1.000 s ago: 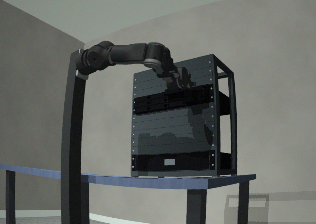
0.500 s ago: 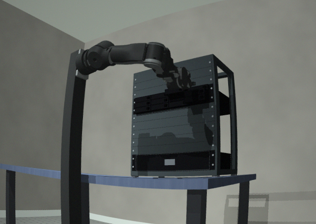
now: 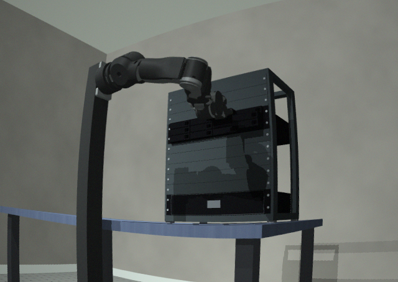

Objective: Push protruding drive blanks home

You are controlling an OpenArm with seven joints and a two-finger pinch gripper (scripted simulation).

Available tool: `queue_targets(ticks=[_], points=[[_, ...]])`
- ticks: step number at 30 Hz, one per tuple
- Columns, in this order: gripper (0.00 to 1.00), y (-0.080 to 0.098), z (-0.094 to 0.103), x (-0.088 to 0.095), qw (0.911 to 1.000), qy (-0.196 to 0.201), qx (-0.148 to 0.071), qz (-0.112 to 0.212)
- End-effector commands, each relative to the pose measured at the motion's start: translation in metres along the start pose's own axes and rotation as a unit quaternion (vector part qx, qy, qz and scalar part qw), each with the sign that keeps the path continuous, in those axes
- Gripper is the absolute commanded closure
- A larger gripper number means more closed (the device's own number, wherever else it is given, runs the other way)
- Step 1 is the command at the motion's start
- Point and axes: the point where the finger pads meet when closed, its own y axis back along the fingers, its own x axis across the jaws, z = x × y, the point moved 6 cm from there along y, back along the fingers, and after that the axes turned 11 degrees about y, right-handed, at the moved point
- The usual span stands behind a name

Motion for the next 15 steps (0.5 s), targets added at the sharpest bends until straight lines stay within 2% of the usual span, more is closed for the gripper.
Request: queue_targets(ticks=[1, 5, 8, 15], points=[[1.00, 0.003, -0.007, -0.004, 0.9999, 0.004, -0.016, 0.002], [1.00, 0.015, -0.044, -0.015, 0.9999, 0.004, -0.016, 0.002], [1.00, 0.021, -0.061, -0.020, 0.9999, 0.004, -0.016, 0.002], [1.00, 0.023, -0.070, -0.024, 0.9998, 0.004, -0.017, 0.001]])
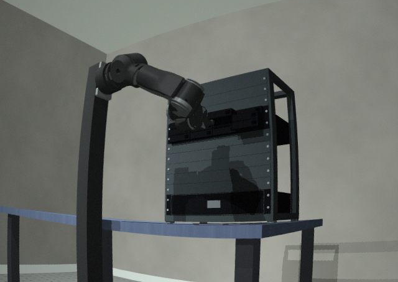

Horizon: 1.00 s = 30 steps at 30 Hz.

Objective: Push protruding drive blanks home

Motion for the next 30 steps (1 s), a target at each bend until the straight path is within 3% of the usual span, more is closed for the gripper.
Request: queue_targets(ticks=[1, 6, 13, 18, 30], points=[[1.00, 0.000, 0.001, 0.001, 1.0000, 0.001, -0.002, -0.001], [1.00, -0.008, 0.001, 0.000, 1.0000, 0.002, -0.003, -0.002], [1.00, -0.051, 0.001, 0.000, 1.0000, 0.001, -0.003, -0.002], [1.00, -0.063, 0.001, 0.000, 1.0000, 0.001, -0.003, -0.003], [1.00, -0.065, 0.001, 0.000, 1.0000, 0.001, -0.002, -0.001]])
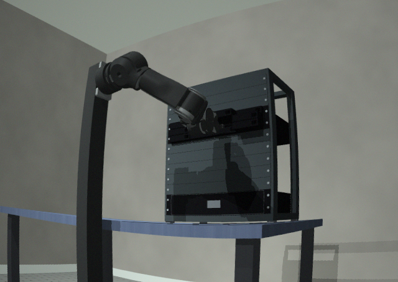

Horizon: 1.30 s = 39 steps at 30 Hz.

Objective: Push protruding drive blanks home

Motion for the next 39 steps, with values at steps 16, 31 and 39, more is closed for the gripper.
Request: queue_targets(ticks=[16, 31, 39], points=[[1.00, 0.000, -0.002, 0.002, 1.0000, 0.001, 0.003, 0.002], [1.00, -0.002, -0.001, 0.001, 1.0000, 0.001, 0.002, 0.000], [1.00, -0.010, -0.002, 0.002, 1.0000, 0.001, 0.003, 0.002]])
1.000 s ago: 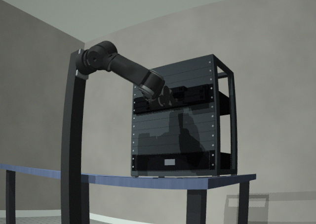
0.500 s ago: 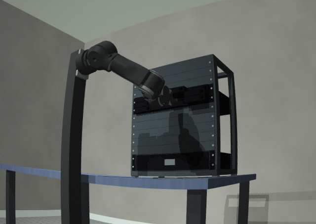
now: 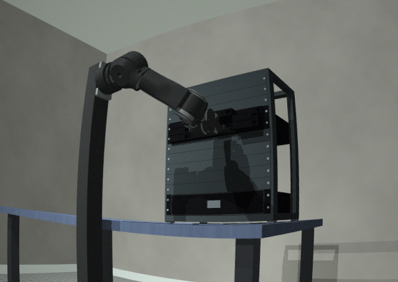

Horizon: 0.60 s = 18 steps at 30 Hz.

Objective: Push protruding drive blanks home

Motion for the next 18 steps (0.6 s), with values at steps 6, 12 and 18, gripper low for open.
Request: queue_targets(ticks=[6, 12, 18], points=[[1.00, 0.000, -0.001, 0.002, 1.0000, 0.001, 0.004, 0.003], [1.00, -0.008, -0.001, 0.002, 1.0000, 0.002, 0.003, 0.001], [1.00, -0.010, -0.002, 0.003, 1.0000, 0.001, 0.004, 0.003]])
